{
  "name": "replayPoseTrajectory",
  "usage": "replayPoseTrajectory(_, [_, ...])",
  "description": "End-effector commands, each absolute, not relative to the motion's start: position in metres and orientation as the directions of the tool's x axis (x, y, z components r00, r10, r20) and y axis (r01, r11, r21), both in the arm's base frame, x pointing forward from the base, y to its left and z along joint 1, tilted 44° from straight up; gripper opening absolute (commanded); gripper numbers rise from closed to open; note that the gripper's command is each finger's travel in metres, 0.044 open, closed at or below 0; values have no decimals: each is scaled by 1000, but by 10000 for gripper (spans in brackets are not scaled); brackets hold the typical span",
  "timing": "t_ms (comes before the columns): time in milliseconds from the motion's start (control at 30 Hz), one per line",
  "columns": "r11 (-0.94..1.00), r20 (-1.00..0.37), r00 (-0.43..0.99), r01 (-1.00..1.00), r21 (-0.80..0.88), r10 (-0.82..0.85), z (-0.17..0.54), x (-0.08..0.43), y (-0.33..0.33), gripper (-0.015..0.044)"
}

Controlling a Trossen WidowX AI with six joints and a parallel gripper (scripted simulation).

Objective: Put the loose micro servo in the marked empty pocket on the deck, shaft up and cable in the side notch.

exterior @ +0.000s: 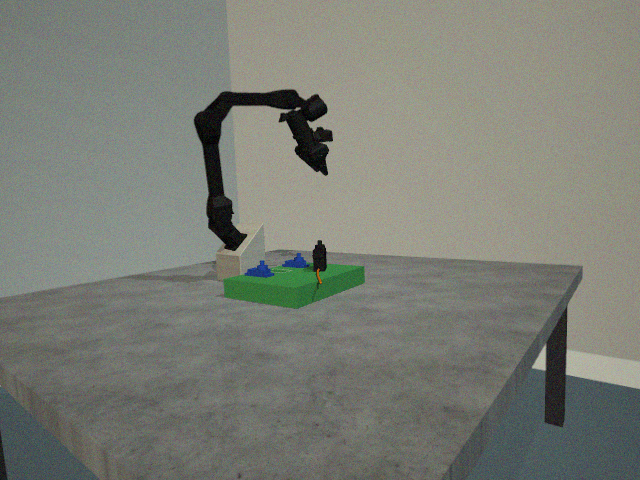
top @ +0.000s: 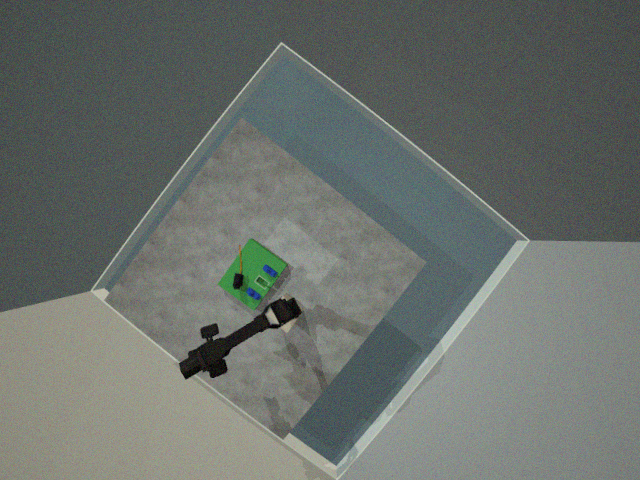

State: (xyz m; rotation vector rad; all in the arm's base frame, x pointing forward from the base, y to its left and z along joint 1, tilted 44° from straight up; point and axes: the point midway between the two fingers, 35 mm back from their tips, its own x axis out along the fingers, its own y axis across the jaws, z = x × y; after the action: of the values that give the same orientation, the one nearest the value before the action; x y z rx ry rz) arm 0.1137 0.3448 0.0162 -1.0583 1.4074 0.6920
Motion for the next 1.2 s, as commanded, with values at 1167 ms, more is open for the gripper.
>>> replayPoseTrajectory(1167, [-454,-774,108,-856,247,-624,4,286,142,440])
